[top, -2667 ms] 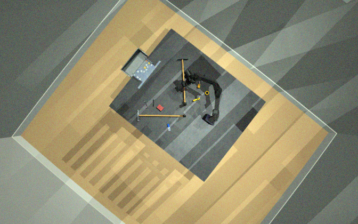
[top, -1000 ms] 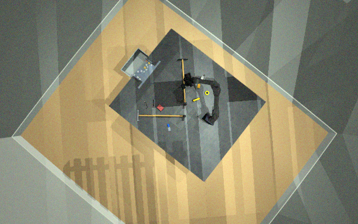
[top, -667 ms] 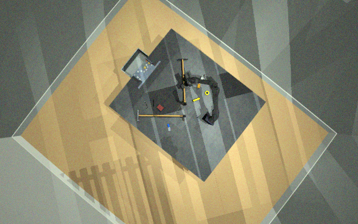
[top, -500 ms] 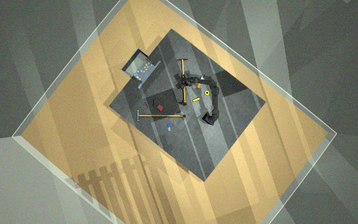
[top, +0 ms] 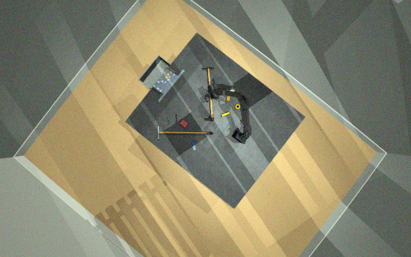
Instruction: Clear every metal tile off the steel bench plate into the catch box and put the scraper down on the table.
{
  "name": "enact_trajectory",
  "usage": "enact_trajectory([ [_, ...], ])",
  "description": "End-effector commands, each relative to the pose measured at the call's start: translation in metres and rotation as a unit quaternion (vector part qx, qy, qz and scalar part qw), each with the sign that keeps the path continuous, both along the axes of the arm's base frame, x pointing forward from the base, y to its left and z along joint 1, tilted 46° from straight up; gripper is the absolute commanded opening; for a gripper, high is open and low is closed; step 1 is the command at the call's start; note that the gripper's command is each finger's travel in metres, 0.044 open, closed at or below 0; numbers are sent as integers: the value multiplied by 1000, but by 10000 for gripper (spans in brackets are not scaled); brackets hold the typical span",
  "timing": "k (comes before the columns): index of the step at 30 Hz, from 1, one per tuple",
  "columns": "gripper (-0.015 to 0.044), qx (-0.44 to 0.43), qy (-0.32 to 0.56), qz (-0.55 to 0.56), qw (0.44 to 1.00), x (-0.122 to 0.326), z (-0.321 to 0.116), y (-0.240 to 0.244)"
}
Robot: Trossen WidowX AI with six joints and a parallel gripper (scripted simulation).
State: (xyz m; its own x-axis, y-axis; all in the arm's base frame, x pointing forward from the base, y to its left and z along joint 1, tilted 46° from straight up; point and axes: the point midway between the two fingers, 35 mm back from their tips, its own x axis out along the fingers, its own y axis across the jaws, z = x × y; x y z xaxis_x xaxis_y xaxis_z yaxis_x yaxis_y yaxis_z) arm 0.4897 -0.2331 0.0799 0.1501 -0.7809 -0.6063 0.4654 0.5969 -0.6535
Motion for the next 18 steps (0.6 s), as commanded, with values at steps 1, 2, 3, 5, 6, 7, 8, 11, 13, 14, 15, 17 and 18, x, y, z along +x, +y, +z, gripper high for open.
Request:
enact_trajectory([
  [1, 0, -1, -3, 0, 1000, 5, -1, 2],
  [2, 0, -1, -3, 0, 1000, 6, -2, 3],
  [3, 0, -1, -3, 0, 1000, 6, -2, 3],
  [5, 0, -1, -3, 0, 1000, 8, -3, 4],
  [6, 0, -1, -3, 0, 1000, 9, -3, 4],
  [7, 0, -1, -3, 0, 1000, 10, -4, 4],
  [8, 0, -1, -3, 0, 1000, 10, -4, 5],
  [11, 0, -1, -3, 0, 1000, 13, -6, 6],
  [13, 0, 0, -3, 0, 1000, 14, -7, 7],
  [14, 0, 0, -3, 0, 1000, 15, -7, 7],
  [15, 0, 0, -3, 0, 1000, 16, -8, 8],
  [17, 0, 0, -3, 0, 1000, 17, -9, 8],
  [18, 0, 0, -3, 0, 1000, 18, -9, 9],
])
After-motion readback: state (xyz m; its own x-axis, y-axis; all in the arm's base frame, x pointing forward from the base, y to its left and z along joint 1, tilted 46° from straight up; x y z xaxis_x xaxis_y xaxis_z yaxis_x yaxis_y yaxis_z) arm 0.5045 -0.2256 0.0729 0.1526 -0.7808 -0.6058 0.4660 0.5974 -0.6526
